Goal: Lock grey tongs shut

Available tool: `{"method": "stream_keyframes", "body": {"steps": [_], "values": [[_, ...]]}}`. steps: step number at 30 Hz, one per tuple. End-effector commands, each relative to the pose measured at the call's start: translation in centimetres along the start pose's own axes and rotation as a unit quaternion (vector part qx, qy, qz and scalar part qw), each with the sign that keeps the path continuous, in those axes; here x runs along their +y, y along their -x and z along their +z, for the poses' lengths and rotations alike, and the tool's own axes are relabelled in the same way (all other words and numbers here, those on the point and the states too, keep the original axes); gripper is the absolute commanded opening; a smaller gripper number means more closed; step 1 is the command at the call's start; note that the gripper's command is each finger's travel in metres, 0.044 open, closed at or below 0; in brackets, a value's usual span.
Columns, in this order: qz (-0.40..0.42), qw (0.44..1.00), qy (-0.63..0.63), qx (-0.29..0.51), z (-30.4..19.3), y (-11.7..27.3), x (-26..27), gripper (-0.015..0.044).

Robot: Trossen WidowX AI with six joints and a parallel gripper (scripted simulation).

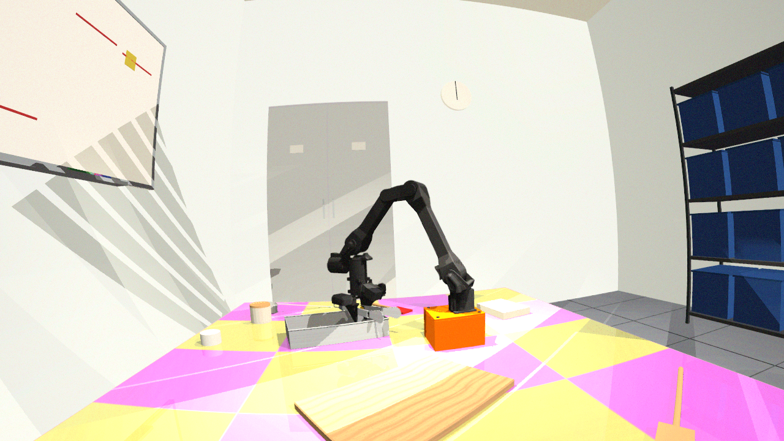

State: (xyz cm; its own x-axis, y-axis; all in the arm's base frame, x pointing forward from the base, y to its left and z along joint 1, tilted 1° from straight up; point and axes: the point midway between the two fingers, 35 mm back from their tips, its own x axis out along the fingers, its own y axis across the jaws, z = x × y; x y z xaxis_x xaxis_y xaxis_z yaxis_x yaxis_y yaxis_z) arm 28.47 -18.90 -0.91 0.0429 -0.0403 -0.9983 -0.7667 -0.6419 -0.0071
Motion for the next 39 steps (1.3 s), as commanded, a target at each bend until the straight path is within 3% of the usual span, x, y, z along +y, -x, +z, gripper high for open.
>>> {"method": "stream_keyframes", "body": {"steps": [1, 23, 29, 35, 39], "values": [[-0.004, 1.000, 0.001, 0.001, 0.0, 0.0, -0.2, 0.0162], [-0.004, 1.000, 0.001, 0.001, 0.0, 0.0, -0.2, 0.0015], [-0.004, 1.000, 0.001, 0.001, 0.0, 0.0, -0.2, -0.0142], [-0.004, 1.000, 0.001, 0.001, 0.0, 0.0, -0.2, -0.0150], [-0.004, 1.000, 0.001, 0.000, -0.5, 2.6, -0.3, -0.0150]]}}
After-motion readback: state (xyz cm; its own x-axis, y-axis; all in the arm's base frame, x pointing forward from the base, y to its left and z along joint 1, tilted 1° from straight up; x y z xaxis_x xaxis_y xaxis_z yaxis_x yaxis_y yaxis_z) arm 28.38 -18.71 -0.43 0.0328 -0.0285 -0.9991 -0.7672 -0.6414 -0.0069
